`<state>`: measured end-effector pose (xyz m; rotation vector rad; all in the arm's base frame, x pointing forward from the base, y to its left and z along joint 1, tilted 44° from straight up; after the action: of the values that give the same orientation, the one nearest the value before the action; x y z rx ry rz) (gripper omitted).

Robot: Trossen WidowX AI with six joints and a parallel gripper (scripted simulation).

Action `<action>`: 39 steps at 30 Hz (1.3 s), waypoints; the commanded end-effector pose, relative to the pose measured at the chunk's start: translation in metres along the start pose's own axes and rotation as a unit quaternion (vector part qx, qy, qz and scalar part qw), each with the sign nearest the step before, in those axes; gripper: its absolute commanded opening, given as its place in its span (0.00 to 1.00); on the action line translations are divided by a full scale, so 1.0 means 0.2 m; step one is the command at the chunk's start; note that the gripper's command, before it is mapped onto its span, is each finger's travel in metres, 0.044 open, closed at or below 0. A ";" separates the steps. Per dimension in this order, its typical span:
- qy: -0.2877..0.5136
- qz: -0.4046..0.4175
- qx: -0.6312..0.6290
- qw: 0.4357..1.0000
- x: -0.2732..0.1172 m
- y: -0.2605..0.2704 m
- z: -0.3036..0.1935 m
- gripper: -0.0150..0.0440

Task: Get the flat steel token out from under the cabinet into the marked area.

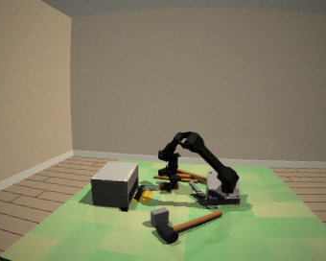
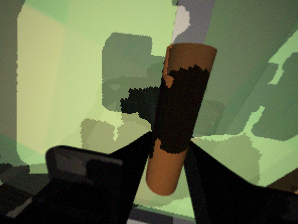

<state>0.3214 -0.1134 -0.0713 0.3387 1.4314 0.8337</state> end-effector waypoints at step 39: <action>-0.001 -0.001 -0.002 1.000 0.00 0.01 0.27 0.25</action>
<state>0.3671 -0.1001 -0.0633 0.3381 1.4296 0.8353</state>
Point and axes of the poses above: the point midway between the two fingers, 35 mm back from their tips, its own x axis out along the fingers, its own y axis across the jaws, z = x × y, the point moved 9 cm from there along -x, back along the fingers, and after that the axes turned 2 degrees about x, right-handed, at the moved point
